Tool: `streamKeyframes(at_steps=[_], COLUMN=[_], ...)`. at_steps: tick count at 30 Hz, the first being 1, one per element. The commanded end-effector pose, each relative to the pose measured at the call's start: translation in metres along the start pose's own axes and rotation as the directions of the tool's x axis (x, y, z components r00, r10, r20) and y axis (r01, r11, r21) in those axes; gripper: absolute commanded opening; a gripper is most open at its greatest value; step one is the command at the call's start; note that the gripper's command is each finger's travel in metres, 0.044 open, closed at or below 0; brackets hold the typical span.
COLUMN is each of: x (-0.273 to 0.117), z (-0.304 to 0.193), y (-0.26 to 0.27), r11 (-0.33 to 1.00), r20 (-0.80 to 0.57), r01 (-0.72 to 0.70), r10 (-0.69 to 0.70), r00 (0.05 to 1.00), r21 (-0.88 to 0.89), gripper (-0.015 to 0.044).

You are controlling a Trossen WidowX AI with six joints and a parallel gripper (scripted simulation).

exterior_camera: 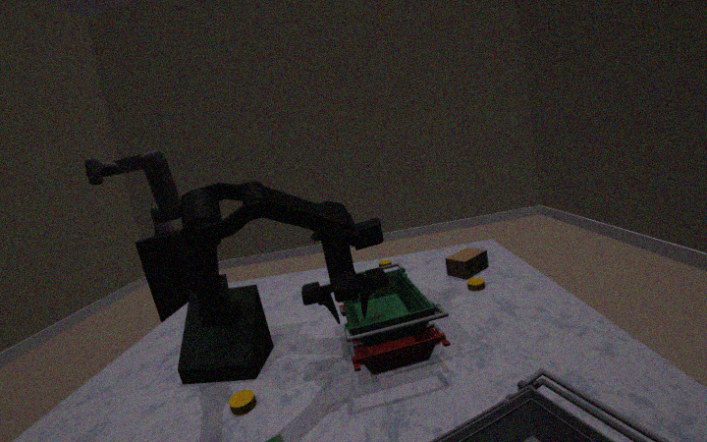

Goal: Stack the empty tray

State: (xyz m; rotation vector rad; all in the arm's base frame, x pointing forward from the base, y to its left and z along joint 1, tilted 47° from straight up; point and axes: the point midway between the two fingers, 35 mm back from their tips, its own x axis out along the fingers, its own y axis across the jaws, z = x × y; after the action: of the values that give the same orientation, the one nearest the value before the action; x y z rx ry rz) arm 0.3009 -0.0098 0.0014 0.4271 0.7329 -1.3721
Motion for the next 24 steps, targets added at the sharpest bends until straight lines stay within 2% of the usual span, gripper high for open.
streamKeyframes(at_steps=[1, 8, 17, 24], x=[0.0, 0.0, -0.006, -0.046], z=[0.0, 0.0, 0.0, -0.002], y=[-0.001, -0.001, 0.001, 0.006], r11=[1.0, 1.0, 1.0, 1.0], r20=[0.0, 0.0, -0.002, -0.008], r01=[0.002, 0.002, -0.001, -0.002], r10=[-0.002, -0.002, 0.001, 0.002], r00=[1.0, 1.0, 1.0, 1.0], r21=[-0.005, -0.005, -0.001, -0.004], gripper=[0.0337, 0.044, 0.044, 0.044])
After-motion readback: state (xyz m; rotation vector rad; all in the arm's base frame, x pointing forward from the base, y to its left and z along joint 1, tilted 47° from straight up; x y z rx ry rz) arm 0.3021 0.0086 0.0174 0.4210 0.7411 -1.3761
